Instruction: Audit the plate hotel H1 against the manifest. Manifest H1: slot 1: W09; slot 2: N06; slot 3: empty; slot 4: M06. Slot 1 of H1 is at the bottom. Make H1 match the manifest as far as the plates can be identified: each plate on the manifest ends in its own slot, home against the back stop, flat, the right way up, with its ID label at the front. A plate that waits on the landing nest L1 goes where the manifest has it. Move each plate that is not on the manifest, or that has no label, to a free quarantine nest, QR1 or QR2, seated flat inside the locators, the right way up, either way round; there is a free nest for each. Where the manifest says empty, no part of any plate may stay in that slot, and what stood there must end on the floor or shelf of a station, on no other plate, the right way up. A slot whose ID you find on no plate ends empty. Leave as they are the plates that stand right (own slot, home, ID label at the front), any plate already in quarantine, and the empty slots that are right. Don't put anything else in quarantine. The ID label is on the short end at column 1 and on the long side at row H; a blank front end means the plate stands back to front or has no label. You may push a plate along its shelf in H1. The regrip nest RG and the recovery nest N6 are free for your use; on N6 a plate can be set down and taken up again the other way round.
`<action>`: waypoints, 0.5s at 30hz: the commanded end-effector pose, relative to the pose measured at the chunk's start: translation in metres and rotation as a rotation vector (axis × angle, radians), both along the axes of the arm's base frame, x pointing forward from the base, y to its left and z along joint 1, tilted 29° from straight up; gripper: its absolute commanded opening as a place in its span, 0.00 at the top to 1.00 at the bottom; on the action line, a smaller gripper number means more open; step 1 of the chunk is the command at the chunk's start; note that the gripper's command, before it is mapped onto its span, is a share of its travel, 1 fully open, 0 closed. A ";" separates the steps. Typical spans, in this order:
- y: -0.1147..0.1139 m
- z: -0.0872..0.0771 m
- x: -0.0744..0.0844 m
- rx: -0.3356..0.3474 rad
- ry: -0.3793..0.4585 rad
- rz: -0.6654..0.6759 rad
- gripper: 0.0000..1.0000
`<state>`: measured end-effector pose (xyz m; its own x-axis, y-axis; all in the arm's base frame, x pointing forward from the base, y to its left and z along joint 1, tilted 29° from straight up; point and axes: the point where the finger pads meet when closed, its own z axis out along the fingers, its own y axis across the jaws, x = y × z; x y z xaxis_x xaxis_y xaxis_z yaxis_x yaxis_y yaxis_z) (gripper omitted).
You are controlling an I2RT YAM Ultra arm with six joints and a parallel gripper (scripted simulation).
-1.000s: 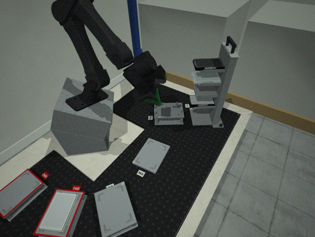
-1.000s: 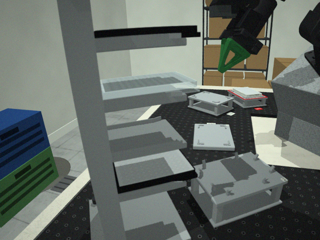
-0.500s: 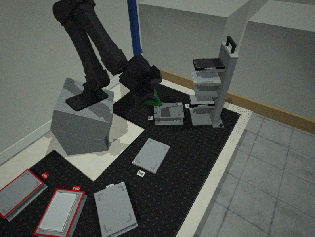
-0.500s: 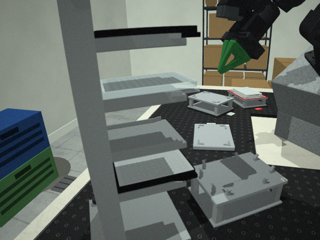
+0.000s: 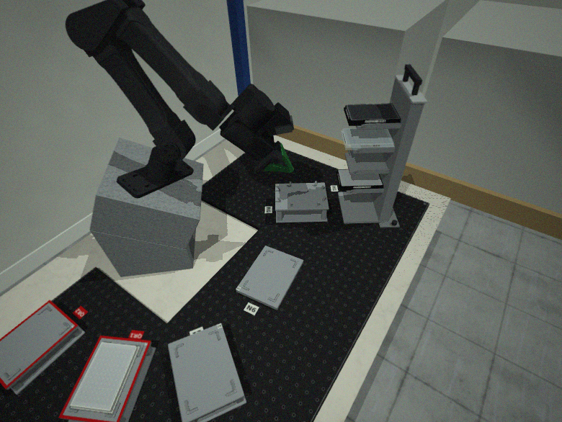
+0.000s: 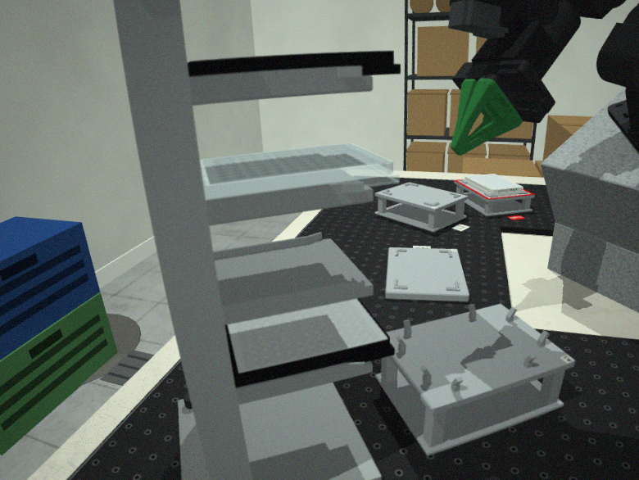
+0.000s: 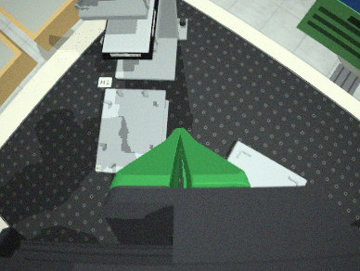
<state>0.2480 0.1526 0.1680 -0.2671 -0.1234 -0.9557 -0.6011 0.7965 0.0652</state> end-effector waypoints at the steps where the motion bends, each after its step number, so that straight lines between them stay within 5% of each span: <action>1: -0.004 0.016 0.008 0.008 -0.023 -0.076 1.00; 15: 0.039 0.022 -0.012 0.020 -0.024 -0.076 1.00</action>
<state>0.2260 0.1902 0.1678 -0.2768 -0.1346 -0.9514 -0.6047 0.7939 0.0636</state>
